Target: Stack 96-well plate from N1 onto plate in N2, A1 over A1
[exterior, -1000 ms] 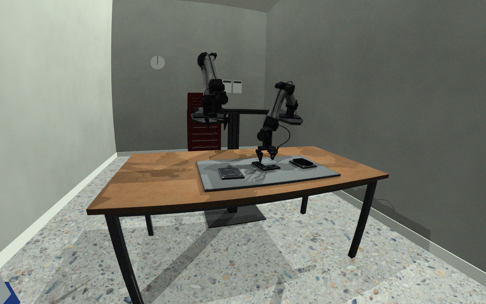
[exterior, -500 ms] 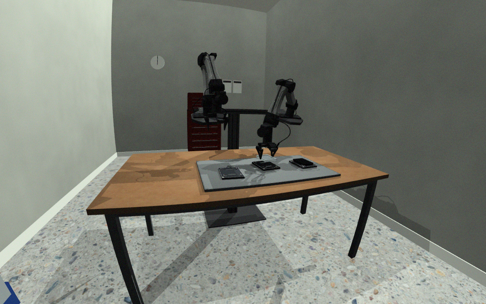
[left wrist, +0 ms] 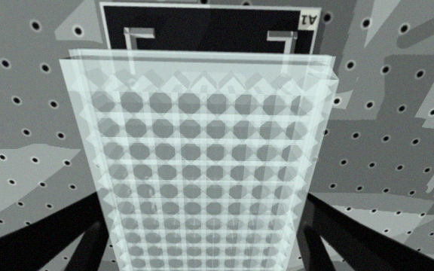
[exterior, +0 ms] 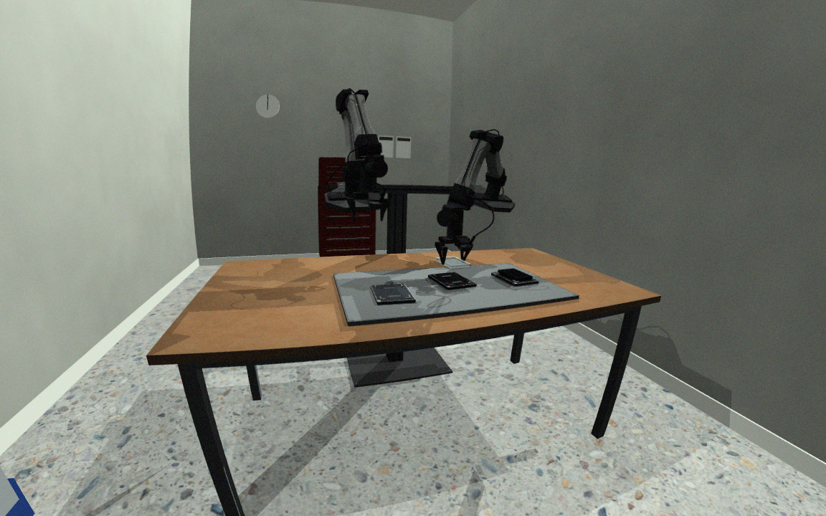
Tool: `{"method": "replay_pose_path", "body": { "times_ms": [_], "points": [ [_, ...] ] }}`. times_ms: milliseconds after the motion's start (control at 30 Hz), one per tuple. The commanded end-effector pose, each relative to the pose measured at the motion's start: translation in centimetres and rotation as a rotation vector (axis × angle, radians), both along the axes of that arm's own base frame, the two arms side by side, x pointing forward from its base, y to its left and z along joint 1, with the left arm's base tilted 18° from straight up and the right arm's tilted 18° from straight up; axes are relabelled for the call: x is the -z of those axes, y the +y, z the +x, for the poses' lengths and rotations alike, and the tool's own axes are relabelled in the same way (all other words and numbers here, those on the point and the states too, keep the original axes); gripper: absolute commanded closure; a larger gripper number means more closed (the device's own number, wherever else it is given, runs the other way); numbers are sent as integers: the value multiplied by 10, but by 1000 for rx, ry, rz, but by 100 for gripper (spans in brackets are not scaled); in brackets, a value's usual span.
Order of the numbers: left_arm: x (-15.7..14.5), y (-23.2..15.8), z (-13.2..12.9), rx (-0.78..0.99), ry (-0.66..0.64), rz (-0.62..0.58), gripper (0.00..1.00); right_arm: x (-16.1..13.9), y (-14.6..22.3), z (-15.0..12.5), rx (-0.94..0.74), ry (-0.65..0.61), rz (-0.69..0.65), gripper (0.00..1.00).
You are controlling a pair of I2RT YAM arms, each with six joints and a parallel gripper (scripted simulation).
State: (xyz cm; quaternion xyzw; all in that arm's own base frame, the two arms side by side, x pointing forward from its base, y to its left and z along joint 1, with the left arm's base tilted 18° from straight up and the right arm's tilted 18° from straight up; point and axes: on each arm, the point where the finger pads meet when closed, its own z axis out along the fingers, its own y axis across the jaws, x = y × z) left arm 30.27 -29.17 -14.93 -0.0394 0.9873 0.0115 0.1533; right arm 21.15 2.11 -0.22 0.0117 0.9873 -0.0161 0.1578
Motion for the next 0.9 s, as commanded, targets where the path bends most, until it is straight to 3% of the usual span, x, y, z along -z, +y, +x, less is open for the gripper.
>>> {"method": "replay_pose_path", "body": {
  "times_ms": [0,633,867],
  "points": [
    [-19,-6,-4,7,-16,-9,100,4,0,-8,-7,20,6,0],
    [-46,-8,-12,7,-19,-12,100,4,0,-8,-7,20,6,0],
    [-37,-4,-9,1,-8,-7,100,4,0,-8,-7,20,6,0]
  ]
}}
